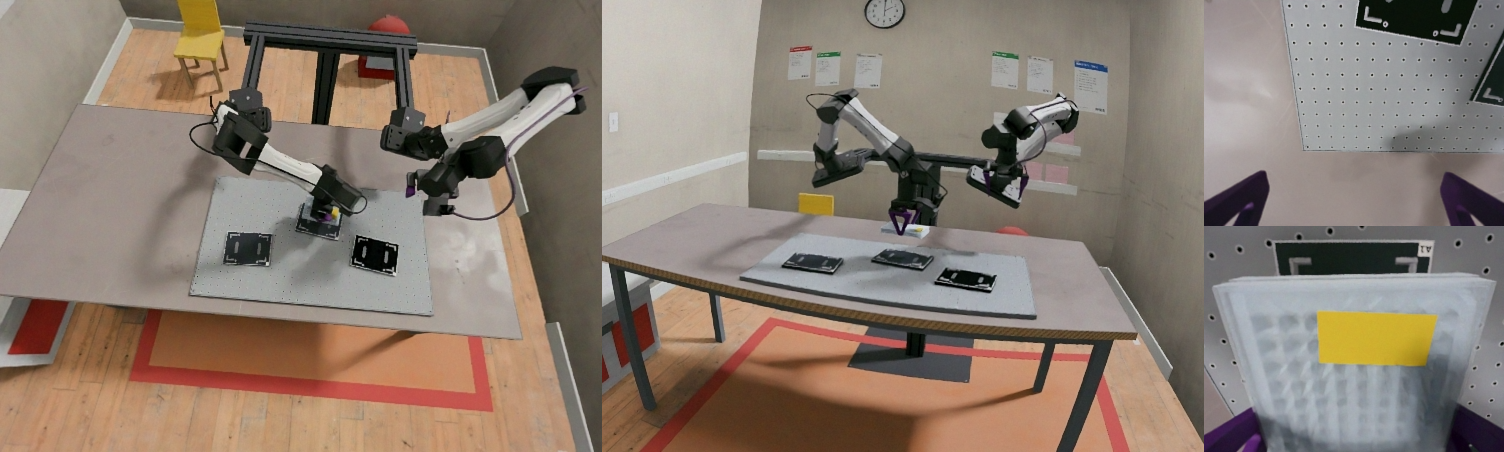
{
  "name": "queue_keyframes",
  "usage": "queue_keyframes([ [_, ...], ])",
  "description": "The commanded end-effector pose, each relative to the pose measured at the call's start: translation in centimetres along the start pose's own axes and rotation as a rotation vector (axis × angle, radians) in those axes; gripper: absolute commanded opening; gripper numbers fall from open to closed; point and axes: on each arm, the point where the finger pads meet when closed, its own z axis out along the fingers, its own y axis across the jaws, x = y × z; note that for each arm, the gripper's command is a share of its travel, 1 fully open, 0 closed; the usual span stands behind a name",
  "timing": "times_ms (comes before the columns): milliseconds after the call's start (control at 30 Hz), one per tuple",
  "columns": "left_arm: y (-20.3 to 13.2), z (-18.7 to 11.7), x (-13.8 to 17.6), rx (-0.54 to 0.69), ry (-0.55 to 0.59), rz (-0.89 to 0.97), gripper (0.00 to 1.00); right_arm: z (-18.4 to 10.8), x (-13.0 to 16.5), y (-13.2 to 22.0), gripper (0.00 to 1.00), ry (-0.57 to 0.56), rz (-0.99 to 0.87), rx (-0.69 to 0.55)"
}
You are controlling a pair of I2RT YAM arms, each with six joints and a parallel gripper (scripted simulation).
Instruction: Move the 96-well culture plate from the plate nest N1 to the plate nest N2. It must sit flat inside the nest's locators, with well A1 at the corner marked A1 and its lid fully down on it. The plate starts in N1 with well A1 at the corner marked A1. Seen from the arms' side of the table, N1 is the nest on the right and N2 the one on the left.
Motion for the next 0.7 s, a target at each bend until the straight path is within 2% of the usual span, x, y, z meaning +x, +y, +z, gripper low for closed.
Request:
queue_keyframes([
  [0, -0.17, -0.13, -0.27, 0.013, -0.009, -0.008, 1.00, 0.37, -0.22, 0.46, 0.00, 0.015, 0.008, -0.013],
  [667, -0.17, -0.13, -0.27, 0.013, -0.009, -0.008, 1.00, 0.57, -0.10, 0.14, 0.00, 0.017, 0.014, -0.011],
])
